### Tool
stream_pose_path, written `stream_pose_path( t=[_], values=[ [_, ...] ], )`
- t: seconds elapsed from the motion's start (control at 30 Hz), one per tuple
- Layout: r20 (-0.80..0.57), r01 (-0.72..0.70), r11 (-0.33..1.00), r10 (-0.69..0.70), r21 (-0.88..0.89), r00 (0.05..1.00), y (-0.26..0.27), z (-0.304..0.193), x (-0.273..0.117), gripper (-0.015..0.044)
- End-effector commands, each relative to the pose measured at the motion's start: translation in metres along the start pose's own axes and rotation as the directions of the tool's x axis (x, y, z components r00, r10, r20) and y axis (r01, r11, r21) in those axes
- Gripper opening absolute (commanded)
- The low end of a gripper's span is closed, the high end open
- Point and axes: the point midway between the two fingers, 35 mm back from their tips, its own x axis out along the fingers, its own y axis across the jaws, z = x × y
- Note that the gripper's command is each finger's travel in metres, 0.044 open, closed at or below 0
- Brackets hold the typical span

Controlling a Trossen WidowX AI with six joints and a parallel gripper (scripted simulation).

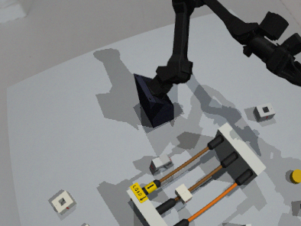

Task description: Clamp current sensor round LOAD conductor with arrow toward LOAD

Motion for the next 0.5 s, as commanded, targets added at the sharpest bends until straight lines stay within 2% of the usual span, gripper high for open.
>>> stream_pose_path(
  t=[0.0, 0.3, 0.47],
  values=[
    [-0.085, 0.060, 0.992, -0.069, -0.109, 0.994, -0.041, -0.043, 0.011, 0.0440],
    [-0.129, 0.076, 0.987, -0.094, -0.144, 0.987, -0.057, -0.060, 0.014, 0.0440],
    [-0.334, 0.107, 0.988, -0.140, -0.115, 0.932, -0.089, -0.112, 0.031, 0.0440]
  ],
)
